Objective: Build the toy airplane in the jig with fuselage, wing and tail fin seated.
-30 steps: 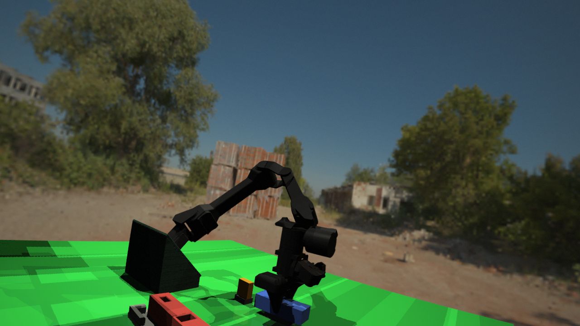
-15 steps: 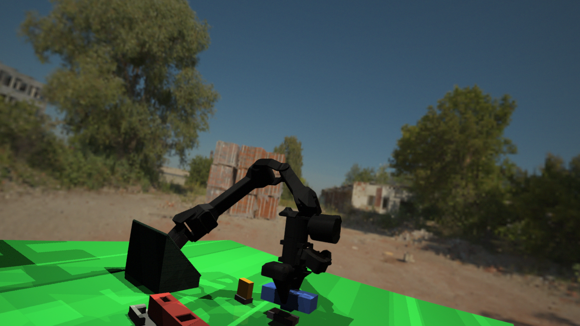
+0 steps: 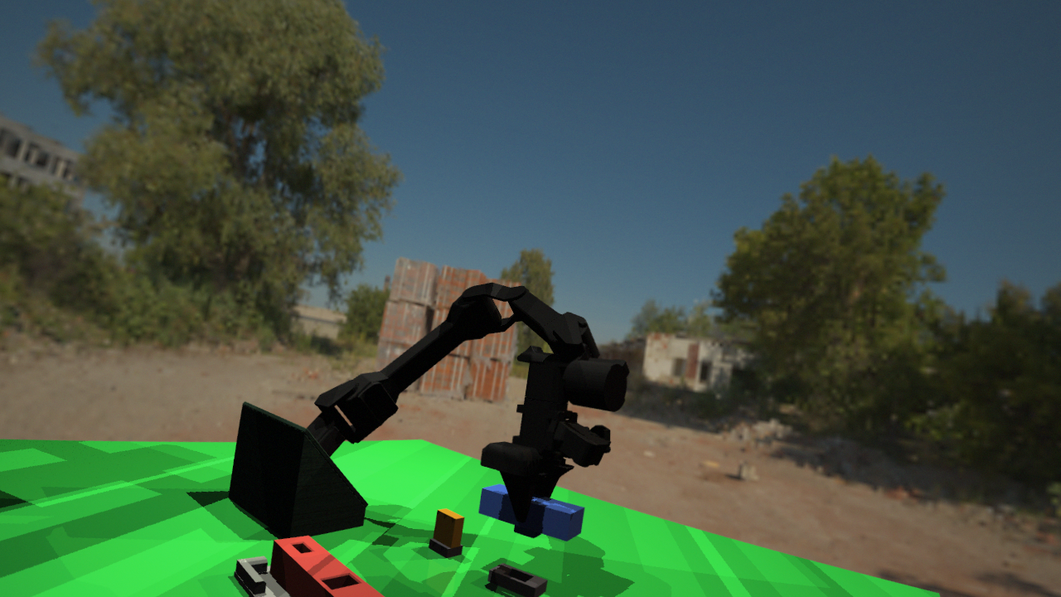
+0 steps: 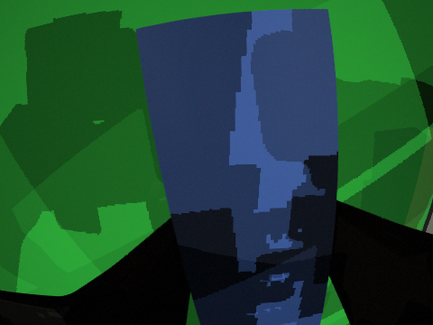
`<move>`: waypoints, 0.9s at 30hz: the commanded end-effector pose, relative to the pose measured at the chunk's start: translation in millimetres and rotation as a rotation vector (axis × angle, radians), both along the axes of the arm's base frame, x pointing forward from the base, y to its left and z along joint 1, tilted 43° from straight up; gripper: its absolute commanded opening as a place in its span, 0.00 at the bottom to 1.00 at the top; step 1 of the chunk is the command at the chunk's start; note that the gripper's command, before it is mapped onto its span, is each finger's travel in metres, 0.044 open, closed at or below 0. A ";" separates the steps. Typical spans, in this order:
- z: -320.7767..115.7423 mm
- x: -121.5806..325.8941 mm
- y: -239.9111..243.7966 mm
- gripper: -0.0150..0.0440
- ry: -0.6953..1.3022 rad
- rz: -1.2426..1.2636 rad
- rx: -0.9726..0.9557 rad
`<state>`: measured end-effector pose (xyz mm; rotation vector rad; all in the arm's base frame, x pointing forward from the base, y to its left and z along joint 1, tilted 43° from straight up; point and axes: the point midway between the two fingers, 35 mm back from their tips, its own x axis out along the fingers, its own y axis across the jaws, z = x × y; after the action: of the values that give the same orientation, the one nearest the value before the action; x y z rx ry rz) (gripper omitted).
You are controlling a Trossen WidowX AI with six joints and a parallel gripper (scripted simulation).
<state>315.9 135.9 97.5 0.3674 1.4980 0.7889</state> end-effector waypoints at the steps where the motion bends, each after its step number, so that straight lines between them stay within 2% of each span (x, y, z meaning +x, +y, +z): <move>1: 10.3 1.7 -11.1 0.25 0.001 0.002 -0.006; 15: 38.7 -2.6 -38.0 0.25 0.032 0.011 0.000; 27: 15.2 4.7 -57.0 0.25 -0.080 0.130 0.008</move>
<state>318.5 87.3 122.4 0.2876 1.4760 0.8724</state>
